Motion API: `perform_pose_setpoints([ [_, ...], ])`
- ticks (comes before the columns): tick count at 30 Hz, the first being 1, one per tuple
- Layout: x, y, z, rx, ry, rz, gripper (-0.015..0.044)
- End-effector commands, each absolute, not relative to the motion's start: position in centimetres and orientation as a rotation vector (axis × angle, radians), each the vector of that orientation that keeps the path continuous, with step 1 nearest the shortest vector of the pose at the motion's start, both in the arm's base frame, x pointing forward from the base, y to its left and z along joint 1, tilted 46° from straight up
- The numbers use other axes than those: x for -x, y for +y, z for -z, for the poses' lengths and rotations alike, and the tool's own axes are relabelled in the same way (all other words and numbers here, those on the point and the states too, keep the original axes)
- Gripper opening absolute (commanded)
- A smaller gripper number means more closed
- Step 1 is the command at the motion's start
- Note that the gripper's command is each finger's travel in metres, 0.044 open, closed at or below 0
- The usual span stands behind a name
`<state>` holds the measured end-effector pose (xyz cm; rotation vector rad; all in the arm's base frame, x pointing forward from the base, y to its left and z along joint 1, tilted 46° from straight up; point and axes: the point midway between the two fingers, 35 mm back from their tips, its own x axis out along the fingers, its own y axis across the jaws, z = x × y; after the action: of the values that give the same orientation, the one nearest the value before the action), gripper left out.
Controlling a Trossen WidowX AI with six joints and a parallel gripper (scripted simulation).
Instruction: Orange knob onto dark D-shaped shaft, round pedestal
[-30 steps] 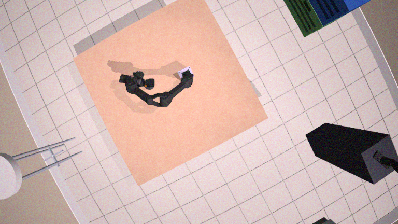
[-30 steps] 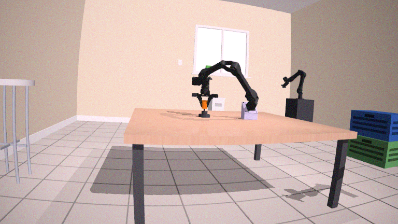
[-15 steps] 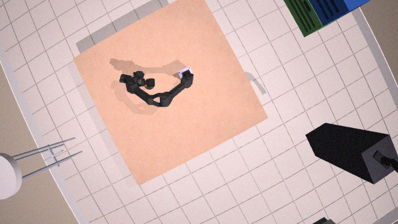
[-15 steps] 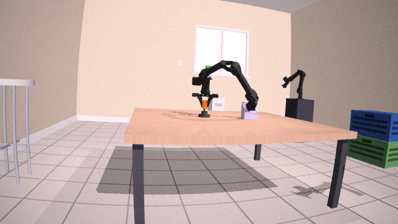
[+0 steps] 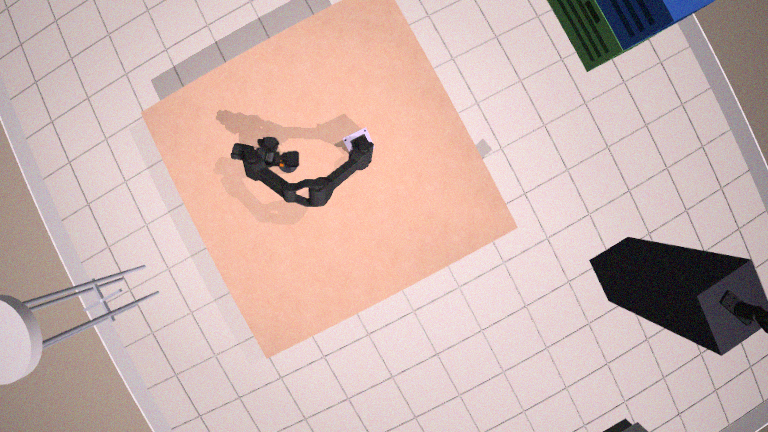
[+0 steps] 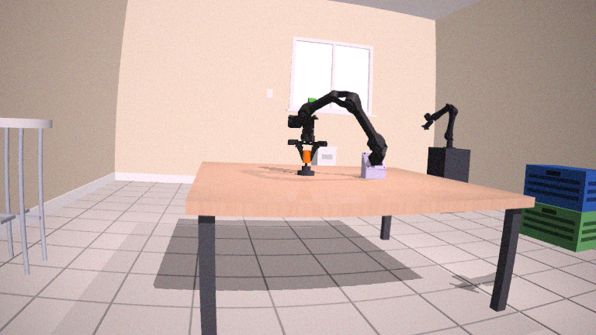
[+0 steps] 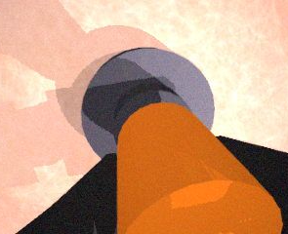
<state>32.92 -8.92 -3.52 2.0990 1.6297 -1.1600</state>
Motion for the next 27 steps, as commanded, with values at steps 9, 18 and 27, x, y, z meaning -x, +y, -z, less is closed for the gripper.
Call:
perform_pose_setpoints([
  [9,-33.15,-9.2,3.08,-2.118,1.621,1.188,0.0],
  [18,-33.4,-9.37,3.17,-2.226,1.565,1.385,0.0],
  [27,-33.41,-8.97,3.52,-2.226,1.565,1.385,0.0],
])
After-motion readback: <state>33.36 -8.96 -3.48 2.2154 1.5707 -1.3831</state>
